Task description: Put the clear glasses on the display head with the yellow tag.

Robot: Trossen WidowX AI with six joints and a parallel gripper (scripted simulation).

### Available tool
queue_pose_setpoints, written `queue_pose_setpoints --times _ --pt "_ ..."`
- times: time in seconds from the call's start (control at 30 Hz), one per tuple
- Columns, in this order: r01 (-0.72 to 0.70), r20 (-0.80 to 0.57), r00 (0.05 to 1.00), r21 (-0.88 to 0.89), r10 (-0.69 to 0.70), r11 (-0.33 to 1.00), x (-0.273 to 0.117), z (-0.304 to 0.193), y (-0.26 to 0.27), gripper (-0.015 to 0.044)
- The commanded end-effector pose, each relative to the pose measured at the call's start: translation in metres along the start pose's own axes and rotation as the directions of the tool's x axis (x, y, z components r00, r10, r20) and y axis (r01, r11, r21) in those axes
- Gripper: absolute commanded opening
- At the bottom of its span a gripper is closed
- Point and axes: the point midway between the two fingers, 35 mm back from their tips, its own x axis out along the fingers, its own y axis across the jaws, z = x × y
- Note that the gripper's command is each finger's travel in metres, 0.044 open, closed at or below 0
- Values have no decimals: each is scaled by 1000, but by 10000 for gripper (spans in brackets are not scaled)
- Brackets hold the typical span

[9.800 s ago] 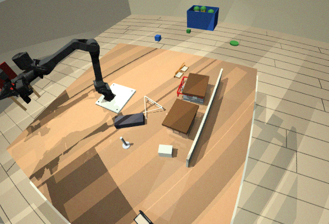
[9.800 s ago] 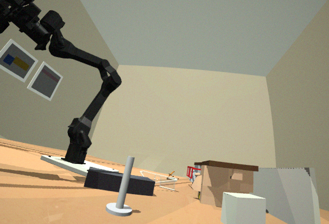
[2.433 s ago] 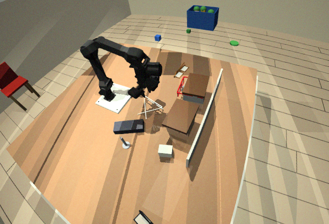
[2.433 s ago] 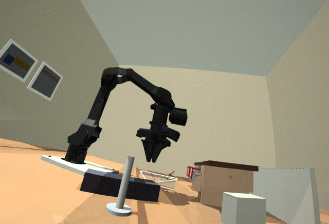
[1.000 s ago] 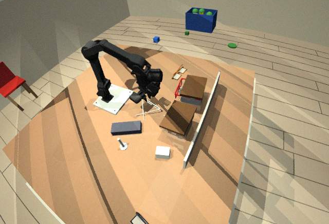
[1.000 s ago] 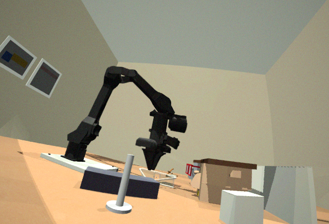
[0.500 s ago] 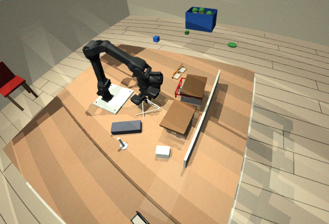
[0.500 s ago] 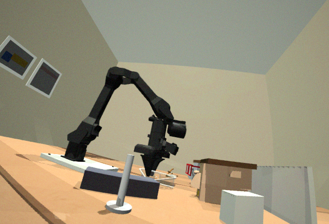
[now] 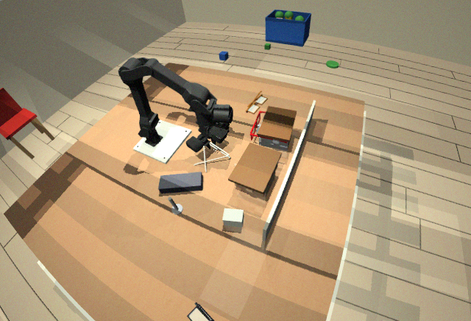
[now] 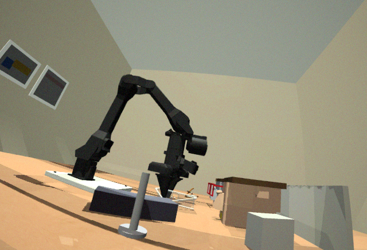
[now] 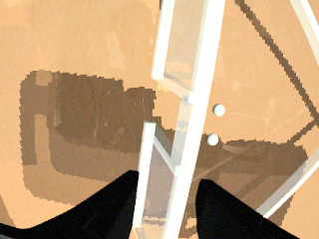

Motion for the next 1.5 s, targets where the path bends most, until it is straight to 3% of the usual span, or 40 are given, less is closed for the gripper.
queue_pose_setpoints --times 0.0,0.5,0.77,1.47 --pt "0 1 1000 -1 0 1000 0 0 0 100" --pt "0 1 1000 -1 0 1000 0 0 0 0" --pt "0 1 1000 -1 0 1000 -3 1 1 0" --pt "4 5 1000 -3 -4 1000 -101 6 4 0"
